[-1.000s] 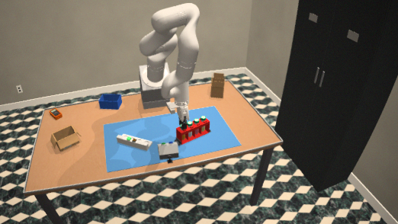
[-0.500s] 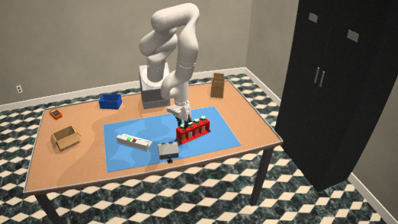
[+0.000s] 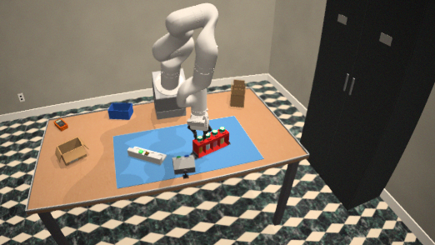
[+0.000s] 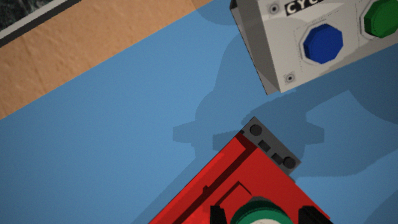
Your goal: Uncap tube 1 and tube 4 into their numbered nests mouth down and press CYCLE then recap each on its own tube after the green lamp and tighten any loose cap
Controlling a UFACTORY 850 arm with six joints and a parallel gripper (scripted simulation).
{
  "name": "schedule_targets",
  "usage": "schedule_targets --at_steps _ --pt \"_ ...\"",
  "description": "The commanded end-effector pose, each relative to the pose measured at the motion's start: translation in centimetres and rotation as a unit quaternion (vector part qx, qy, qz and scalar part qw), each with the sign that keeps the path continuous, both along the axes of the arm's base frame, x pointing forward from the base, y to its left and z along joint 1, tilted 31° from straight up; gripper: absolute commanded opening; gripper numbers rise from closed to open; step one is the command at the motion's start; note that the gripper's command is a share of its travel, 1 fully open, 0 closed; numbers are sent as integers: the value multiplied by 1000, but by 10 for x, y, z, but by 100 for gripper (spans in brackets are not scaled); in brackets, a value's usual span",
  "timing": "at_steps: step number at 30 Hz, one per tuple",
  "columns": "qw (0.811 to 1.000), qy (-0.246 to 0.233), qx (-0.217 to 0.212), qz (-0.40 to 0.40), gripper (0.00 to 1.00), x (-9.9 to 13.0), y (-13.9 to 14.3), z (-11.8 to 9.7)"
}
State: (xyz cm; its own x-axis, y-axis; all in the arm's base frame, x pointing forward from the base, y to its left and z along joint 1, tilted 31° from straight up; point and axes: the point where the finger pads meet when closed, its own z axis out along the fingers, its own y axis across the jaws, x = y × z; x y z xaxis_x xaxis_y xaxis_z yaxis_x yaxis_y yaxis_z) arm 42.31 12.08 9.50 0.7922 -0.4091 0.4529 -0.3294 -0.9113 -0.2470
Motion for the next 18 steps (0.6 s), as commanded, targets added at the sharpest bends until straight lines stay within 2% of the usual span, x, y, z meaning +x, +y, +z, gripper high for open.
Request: schedule_targets --at_steps 1,2,16,18 --pt "1000 -2 -13 2 46 0 0 0" --pt "1000 -2 -13 2 0 0 0 0" --pt "1000 -2 -13 3 0 0 0 0" --pt "999 0 13 -40 0 0 0 0"
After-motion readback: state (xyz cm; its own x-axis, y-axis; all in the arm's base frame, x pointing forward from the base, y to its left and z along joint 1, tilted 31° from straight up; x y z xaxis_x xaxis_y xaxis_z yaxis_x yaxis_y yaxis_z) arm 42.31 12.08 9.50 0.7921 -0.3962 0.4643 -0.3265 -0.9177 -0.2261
